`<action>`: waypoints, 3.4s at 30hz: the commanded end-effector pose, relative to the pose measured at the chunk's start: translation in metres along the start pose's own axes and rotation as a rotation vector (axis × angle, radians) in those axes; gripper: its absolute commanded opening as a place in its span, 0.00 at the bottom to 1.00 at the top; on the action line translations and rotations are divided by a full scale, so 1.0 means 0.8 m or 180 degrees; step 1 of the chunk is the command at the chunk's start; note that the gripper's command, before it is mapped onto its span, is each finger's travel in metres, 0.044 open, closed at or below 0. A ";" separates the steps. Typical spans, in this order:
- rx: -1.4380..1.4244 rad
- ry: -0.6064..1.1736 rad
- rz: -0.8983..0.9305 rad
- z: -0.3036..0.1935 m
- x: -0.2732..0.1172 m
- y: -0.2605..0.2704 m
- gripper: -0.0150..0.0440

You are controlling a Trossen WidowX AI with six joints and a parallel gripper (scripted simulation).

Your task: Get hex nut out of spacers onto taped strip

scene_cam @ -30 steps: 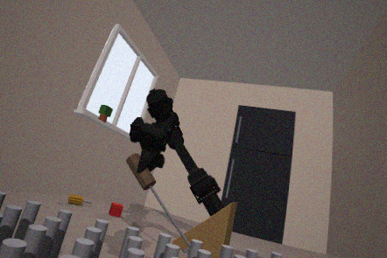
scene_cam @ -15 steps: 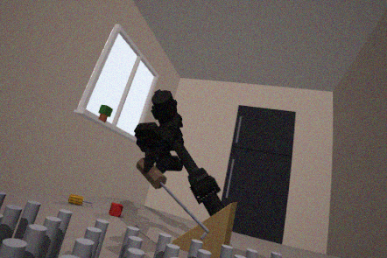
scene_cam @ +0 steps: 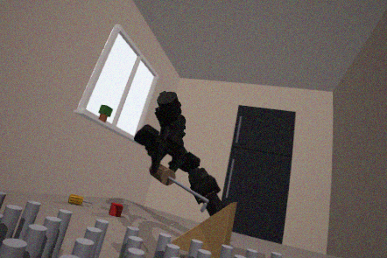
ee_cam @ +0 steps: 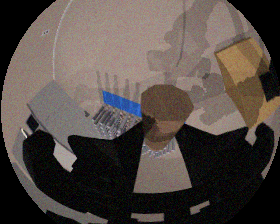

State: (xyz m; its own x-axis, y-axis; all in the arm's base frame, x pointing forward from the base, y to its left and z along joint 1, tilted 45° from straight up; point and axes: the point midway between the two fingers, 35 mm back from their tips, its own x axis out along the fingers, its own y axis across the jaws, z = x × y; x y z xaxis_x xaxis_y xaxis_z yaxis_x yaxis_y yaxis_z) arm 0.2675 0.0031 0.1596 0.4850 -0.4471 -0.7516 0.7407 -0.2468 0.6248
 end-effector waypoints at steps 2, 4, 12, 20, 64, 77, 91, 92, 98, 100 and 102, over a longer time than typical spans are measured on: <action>0.0486 0.0144 -0.0029 -0.009 -0.002 -0.007 0.25; 0.0694 0.0190 -0.0051 -0.012 -0.002 -0.009 0.25; 0.1261 0.0310 -0.0130 -0.022 -0.003 -0.017 0.25; 0.1266 0.0306 -0.0151 -0.019 0.012 -0.018 0.25; 0.1241 0.0306 -0.0118 0.060 0.172 -0.061 0.25; 0.1246 0.0306 -0.0115 0.054 0.176 -0.058 0.25; 0.1251 0.0306 -0.0112 0.047 0.180 -0.054 0.25; 0.1251 0.0307 -0.0112 0.046 0.180 -0.054 0.25; 0.1253 0.0307 -0.0111 0.043 0.182 -0.052 0.25; 0.1254 0.0307 -0.0110 0.042 0.183 -0.052 0.25; 0.1254 0.0307 -0.0110 0.041 0.184 -0.051 0.25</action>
State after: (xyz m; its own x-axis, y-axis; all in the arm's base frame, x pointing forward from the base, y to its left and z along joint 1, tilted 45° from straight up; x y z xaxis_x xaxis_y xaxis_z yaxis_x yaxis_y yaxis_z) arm 0.2892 -0.0818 0.0293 0.5118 -0.3552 -0.7822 0.5384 -0.5769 0.6142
